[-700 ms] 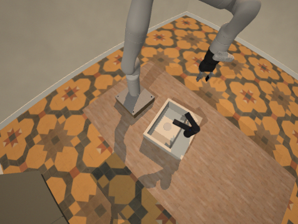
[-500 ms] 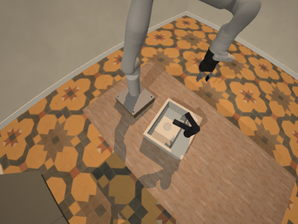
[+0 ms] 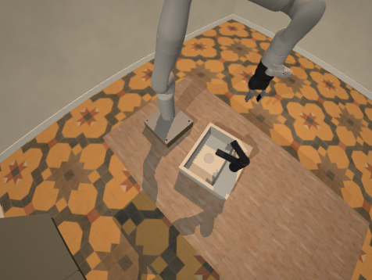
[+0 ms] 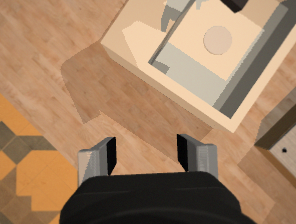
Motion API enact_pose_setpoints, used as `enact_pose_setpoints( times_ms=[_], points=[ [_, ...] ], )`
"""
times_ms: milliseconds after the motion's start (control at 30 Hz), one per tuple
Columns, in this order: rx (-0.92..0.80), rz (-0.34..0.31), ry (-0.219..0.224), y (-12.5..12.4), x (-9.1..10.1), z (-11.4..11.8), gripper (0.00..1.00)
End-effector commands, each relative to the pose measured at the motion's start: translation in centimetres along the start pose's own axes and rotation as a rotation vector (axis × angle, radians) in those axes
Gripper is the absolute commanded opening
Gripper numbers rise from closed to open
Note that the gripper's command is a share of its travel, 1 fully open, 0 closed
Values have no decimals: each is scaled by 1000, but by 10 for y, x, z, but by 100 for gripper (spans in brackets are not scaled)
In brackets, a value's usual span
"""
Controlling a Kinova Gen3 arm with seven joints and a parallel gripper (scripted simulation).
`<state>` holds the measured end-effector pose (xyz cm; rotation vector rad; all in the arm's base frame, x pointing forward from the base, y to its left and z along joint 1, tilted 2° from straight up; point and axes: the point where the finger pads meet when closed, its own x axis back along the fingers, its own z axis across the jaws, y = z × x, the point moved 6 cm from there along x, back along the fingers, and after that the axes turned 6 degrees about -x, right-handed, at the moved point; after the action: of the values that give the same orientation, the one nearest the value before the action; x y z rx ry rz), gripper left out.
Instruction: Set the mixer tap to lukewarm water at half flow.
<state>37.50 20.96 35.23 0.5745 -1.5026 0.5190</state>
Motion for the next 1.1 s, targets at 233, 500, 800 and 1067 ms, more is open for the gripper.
enact_pose_setpoints(
  times_ms=[233, 500, 800, 1067],
  points=[
    [36, 1, -1, -18, 1, 1, 100],
    [103, 2, 1, -48, 1, 6, 100],
    [244, 2, 4, -111, 0, 23, 100],
    [341, 1, 6, -152, 0, 40, 100]
  ],
)
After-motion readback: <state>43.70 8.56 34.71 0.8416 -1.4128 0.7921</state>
